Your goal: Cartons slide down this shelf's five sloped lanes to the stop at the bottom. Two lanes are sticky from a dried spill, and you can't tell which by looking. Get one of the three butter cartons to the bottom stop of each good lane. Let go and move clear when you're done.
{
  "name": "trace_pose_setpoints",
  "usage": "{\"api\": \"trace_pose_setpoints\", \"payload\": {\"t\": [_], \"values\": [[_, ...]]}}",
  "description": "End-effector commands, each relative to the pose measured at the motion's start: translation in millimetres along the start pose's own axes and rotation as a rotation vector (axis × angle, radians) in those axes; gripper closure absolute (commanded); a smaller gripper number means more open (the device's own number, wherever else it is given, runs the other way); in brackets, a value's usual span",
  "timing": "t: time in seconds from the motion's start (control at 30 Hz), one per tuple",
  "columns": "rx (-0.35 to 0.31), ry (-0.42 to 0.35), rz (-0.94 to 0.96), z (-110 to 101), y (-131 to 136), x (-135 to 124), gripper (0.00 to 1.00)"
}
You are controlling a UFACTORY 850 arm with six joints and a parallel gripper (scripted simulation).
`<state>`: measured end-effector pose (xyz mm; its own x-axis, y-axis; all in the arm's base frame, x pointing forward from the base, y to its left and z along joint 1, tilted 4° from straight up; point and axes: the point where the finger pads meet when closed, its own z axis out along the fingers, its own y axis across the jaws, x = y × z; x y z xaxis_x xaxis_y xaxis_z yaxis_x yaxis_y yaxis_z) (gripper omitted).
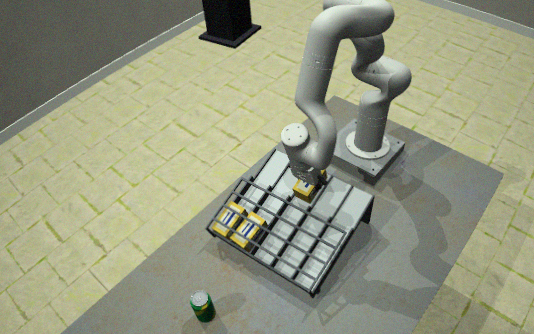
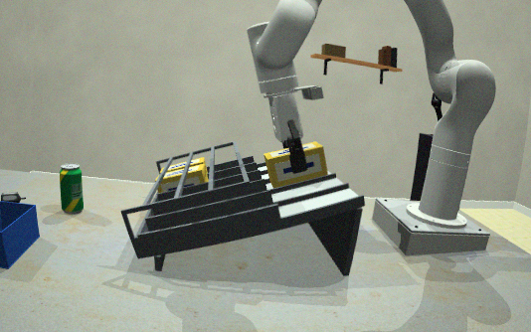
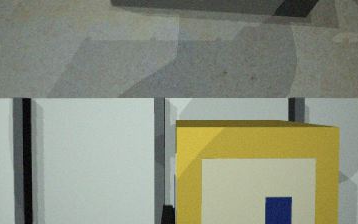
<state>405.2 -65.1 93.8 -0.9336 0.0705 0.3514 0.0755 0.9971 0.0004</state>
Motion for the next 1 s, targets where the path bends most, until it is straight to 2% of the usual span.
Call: {"api": "trace_pose_setpoints", "payload": {"t": [0.0, 0.97], "values": [[0.0, -0.002, 0.0, -0.8, 0.0, -0.6, 1.0], [0.0, -0.002, 0.0, 3.9, 0.1, -0.1, 1.0]]}}
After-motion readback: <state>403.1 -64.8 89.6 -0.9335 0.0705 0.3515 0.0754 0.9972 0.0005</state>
